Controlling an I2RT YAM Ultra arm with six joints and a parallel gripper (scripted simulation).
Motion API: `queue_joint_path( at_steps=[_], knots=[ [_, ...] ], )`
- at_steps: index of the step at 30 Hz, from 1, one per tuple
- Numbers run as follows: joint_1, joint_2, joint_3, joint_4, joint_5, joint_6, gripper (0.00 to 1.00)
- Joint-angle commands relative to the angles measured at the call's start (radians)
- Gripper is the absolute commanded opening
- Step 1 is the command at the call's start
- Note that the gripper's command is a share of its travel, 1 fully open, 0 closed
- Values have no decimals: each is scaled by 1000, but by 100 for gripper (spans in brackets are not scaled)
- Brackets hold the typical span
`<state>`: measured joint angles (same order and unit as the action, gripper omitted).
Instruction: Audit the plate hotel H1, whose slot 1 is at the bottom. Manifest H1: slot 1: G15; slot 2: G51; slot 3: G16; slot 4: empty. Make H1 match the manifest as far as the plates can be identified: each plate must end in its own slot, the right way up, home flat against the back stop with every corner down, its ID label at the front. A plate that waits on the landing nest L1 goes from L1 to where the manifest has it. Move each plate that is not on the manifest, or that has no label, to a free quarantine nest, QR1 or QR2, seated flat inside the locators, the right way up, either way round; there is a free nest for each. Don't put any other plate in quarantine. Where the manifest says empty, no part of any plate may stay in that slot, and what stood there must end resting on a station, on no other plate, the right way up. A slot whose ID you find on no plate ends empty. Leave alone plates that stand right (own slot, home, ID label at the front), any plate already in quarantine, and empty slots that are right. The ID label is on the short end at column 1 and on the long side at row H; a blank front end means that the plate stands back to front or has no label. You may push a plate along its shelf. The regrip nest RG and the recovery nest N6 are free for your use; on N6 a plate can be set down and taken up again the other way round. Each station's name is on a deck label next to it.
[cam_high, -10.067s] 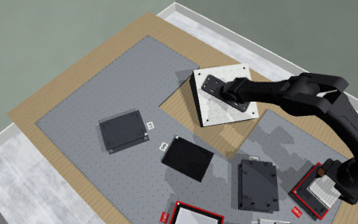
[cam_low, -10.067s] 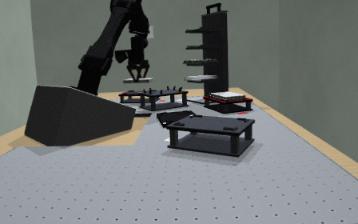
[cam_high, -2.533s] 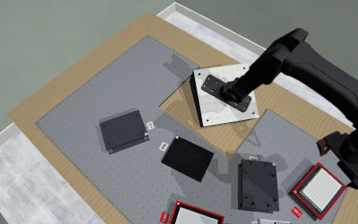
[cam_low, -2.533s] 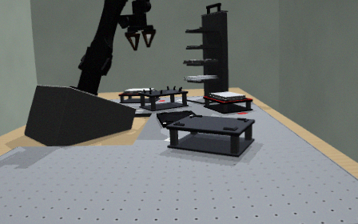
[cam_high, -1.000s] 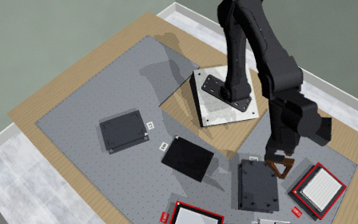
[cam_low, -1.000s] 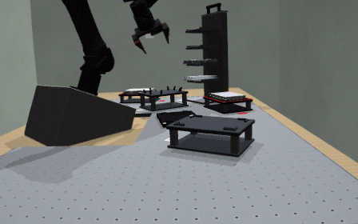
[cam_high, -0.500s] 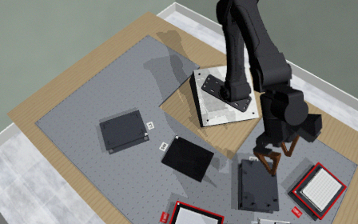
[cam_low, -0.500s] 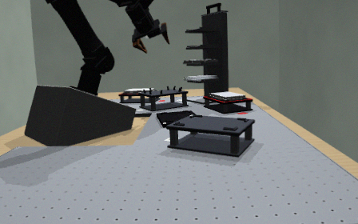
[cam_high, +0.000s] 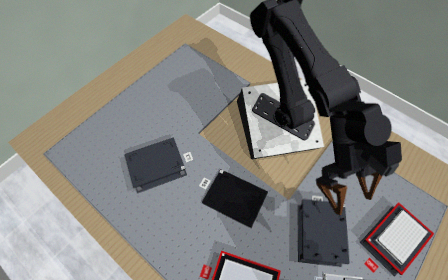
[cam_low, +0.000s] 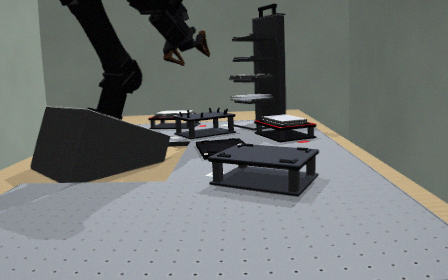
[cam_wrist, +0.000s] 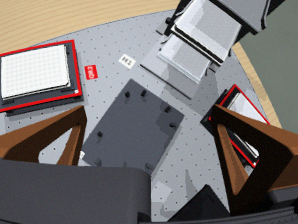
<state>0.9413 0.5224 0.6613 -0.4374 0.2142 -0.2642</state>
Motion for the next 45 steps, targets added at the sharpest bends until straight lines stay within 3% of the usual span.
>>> queue_joint_path(
  at_steps=[1,5,7,22,29,45],
  knots=[
    [47,-9,-9,53,135,116,100],
    [123,-10,-34,93,252,206,100],
    [123,-10,-34,93,252,206,100],
    [361,53,-89,231,662,535,100],
    [370,59,-90,237,681,552,100],
    [286,113,-260,481,598,526,100]
  ],
)
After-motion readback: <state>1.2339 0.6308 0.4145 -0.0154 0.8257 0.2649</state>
